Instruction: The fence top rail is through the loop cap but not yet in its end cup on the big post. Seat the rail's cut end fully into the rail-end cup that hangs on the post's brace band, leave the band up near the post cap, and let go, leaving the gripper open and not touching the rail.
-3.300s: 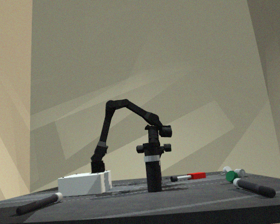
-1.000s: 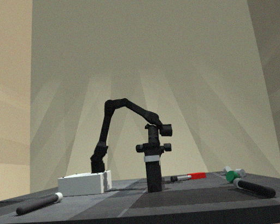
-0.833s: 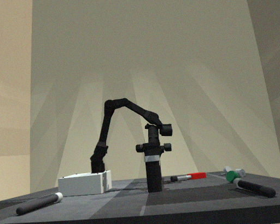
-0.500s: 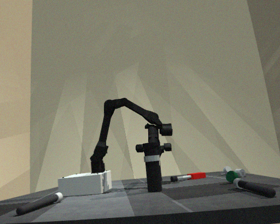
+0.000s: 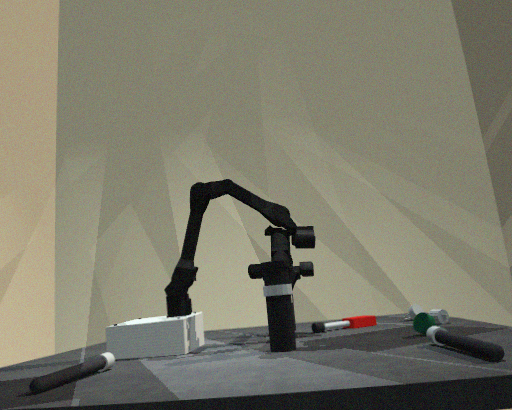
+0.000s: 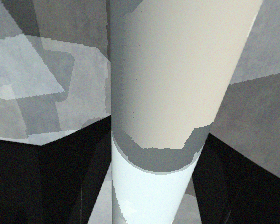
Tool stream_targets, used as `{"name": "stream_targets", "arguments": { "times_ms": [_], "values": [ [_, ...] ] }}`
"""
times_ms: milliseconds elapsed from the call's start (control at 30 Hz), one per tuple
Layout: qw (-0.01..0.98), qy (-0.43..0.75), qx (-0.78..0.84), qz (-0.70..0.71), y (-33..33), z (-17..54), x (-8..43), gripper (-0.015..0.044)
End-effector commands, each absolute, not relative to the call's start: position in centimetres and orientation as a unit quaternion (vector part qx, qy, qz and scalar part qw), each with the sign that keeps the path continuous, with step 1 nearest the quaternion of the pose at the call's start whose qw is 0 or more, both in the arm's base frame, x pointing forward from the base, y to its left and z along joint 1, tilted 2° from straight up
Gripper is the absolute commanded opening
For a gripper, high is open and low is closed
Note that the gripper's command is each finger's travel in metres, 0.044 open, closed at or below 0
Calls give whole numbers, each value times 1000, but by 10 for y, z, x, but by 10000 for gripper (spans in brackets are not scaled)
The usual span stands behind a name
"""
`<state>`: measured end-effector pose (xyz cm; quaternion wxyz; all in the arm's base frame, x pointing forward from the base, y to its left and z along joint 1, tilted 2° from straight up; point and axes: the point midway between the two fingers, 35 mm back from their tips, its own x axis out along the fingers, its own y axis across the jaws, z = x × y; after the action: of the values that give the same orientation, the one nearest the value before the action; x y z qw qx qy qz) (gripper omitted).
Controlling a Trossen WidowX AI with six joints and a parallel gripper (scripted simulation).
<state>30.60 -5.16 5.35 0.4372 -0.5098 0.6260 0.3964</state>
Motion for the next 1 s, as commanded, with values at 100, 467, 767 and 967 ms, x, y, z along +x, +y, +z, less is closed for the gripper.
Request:
{"name": "stream_targets", "arguments": {
  "times_ms": [100,467,767,967],
  "values": [
    [438,626,-509,396,-42,62,308,367],
    [438,626,-509,397,-11,92,312,440],
    [434,625,-512,399,-1,130,311,440],
    [434,625,-512,400,1,136,311,440]
  ]
}}
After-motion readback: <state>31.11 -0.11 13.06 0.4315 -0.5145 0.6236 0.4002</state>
